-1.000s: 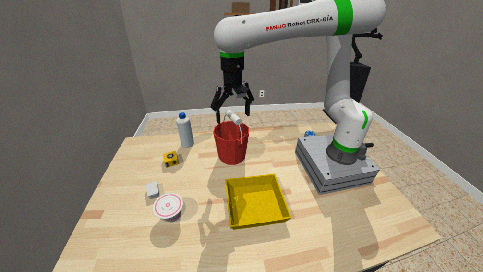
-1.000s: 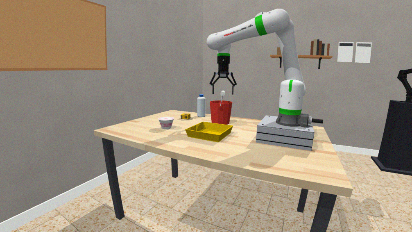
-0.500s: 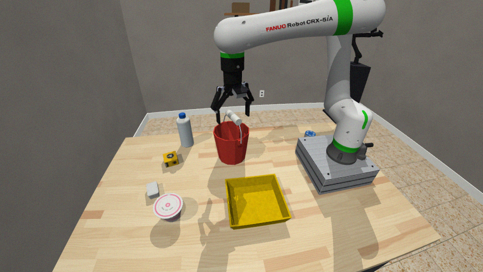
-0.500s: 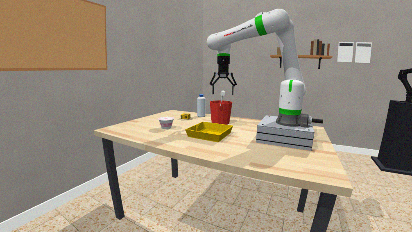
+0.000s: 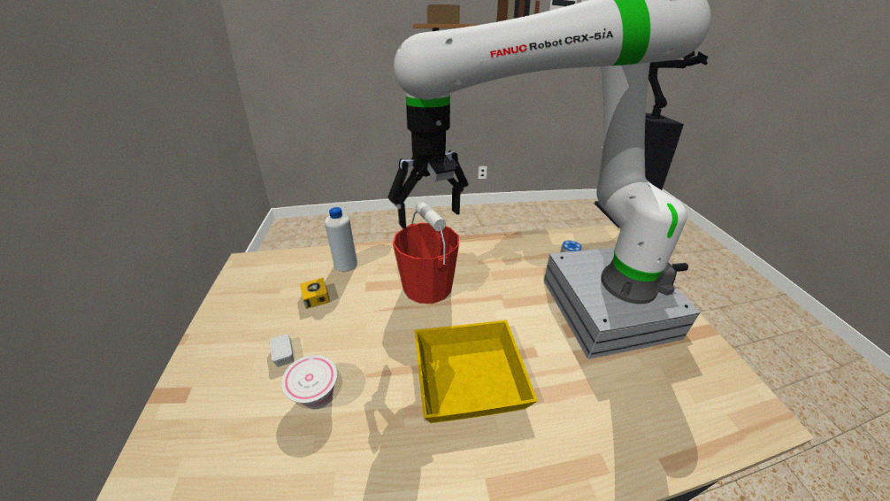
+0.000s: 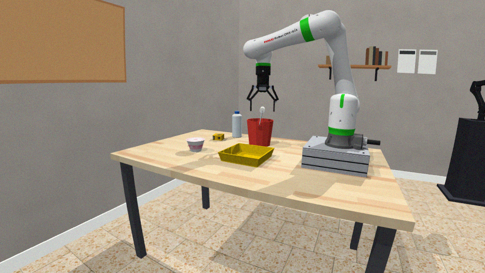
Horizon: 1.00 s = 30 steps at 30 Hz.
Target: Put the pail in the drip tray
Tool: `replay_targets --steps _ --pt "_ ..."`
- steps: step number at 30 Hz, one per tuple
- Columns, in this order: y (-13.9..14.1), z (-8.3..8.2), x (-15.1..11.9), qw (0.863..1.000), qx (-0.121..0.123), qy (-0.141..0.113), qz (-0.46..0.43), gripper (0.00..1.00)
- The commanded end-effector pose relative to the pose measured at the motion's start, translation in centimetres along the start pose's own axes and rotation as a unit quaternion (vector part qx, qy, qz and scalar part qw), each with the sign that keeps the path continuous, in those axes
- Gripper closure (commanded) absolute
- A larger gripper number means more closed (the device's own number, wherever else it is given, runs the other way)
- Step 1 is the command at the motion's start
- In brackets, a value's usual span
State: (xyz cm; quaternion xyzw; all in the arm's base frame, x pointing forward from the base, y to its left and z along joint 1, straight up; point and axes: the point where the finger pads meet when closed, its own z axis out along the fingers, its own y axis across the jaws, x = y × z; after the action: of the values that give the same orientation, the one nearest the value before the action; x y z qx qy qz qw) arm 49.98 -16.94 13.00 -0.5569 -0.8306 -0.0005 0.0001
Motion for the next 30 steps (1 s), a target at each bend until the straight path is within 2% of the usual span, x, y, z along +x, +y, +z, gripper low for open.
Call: replay_targets --steps 1,13,14,30 --pt "0.04 -0.11 -0.05 1.000 -0.001 -0.001 0.000 0.00" --pt "0.04 -0.11 -0.05 1.000 -0.001 -0.001 0.000 0.00" --pt "0.04 -0.11 -0.05 1.000 -0.001 -0.001 0.000 0.90" --pt "0.04 -0.11 -0.05 1.000 -0.001 -0.001 0.000 0.90"
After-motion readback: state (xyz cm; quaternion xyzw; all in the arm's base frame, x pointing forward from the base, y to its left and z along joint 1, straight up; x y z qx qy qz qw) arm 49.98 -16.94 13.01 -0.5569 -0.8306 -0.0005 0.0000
